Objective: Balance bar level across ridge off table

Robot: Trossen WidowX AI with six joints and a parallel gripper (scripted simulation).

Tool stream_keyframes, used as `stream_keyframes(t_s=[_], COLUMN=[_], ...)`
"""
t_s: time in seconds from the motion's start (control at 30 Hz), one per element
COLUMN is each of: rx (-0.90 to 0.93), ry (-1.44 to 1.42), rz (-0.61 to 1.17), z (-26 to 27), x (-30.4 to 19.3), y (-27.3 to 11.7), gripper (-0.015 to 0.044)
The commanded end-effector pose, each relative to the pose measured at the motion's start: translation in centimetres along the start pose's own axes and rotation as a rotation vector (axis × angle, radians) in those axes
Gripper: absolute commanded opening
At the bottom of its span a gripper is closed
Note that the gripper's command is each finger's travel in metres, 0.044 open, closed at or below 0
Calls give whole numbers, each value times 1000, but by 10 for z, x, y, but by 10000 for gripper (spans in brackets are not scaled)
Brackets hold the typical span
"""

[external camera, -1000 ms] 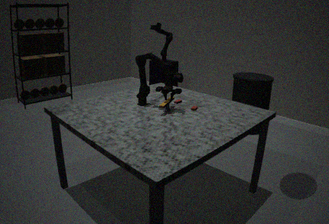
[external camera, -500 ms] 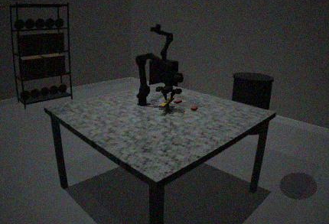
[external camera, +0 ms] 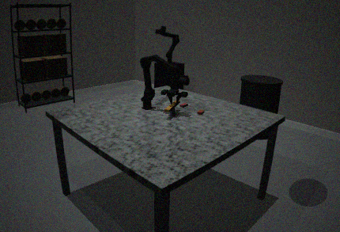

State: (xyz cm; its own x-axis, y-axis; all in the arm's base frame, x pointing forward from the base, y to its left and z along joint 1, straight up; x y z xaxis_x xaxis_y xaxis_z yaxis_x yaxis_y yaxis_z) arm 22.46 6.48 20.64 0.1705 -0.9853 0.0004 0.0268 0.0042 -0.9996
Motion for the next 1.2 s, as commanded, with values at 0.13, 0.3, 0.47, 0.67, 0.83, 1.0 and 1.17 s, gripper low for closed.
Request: stream_keyframes(t_s=[0.13, 0.3, 0.47, 0.67, 0.83, 1.0, 1.17], rx=[0, 0, 0, 0, 0, 0, 0], ry=[0, 0, 0, 0, 0, 0, 0], rz=[0, 0, 0, 0, 0, 0, 0], z=[0, 0, 0, 0, 3, 4, 0], x=[0, 0, 0, 0, 0, 0, 0], y=[0, 0, 0, 0, -16, -73, -100], gripper=[185, 185, 290, 440, 440, 440, 440])
Point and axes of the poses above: the point midway between the two fingers, 35 mm back from their tips, its own y axis out along the fingers, its own z axis across the jaws, x = y × z, the point moved 10 cm from there along -y, back along the fingers, and after that the axes turned 15 degrees about y, right-handed, at the moved point
